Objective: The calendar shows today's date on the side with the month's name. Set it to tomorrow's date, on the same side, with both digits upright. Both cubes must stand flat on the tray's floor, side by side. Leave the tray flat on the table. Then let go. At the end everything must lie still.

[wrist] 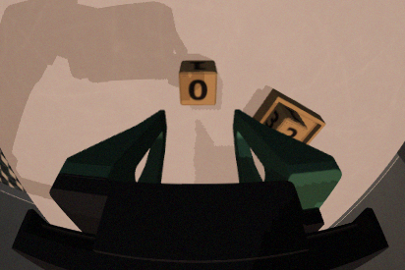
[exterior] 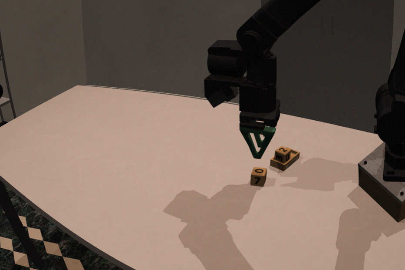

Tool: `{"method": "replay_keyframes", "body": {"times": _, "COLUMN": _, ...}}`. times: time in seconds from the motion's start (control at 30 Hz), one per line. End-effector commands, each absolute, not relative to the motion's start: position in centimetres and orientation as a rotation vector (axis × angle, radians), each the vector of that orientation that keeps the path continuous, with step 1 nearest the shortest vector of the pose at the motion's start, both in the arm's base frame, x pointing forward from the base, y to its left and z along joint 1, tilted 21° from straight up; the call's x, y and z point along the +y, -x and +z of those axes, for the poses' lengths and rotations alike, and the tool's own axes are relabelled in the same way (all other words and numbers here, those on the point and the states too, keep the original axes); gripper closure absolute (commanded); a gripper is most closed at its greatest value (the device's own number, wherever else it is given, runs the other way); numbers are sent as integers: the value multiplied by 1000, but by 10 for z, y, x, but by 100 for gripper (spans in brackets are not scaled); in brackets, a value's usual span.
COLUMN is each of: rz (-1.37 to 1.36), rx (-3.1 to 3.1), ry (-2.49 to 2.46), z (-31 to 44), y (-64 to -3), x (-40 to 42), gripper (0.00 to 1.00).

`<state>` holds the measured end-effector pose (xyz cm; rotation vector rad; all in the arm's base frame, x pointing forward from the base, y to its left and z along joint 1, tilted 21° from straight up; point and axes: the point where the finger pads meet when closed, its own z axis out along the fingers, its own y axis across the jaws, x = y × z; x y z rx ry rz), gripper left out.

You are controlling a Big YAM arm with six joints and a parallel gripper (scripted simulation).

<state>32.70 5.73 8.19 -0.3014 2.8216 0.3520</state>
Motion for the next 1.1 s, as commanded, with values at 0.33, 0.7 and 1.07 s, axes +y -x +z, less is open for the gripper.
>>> {"method": "replay_keyframes", "body": {"times": 0.33, "rz": 357, "rx": 2831, "ry": 303, "z": 61, "y": -333, "x": 67, "gripper": 55}}
{"method": "replay_keyframes", "body": {"times": 0.7, "rz": 357, "rx": 2831, "ry": 303, "z": 52, "y": -335, "x": 70, "gripper": 55}}
{"method": "replay_keyframes", "body": {"times": 1.07, "rz": 357, "rx": 2827, "ry": 304, "z": 50, "y": -338, "x": 71, "gripper": 55}}
